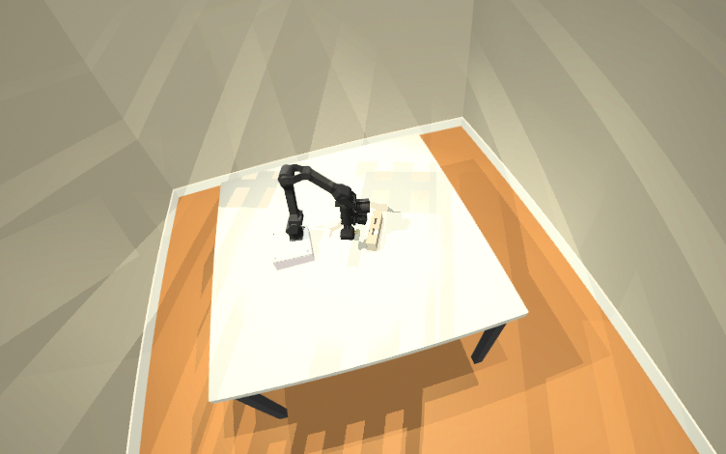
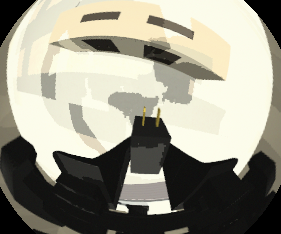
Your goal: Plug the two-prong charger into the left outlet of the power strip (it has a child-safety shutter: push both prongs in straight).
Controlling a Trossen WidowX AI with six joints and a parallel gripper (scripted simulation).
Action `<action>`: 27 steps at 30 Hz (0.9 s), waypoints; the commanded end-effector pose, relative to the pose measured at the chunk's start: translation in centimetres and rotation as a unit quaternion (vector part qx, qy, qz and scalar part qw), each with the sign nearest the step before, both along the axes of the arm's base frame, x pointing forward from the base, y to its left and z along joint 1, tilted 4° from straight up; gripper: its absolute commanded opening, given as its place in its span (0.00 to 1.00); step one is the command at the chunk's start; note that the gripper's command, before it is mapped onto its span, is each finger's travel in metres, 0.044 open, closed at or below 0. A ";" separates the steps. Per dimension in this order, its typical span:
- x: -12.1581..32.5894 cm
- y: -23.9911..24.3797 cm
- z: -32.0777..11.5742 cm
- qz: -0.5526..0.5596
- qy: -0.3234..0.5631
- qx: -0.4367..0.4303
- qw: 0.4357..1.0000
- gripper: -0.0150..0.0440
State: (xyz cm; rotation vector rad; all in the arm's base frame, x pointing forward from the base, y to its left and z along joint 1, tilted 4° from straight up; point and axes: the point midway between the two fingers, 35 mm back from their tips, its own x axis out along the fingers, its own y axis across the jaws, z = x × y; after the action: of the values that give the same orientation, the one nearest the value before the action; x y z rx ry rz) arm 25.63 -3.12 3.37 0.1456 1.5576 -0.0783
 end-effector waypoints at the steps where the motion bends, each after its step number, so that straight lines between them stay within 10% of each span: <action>1: 0.5 0.9 -0.1 -0.012 -0.003 0.003 1.000 0.25; 27: 1.6 6.3 -1.5 -0.077 0.001 0.012 0.997 0.25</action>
State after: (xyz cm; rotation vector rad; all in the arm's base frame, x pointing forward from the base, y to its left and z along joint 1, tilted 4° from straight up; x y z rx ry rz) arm 27.00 2.33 1.94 0.2647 1.5536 -0.1737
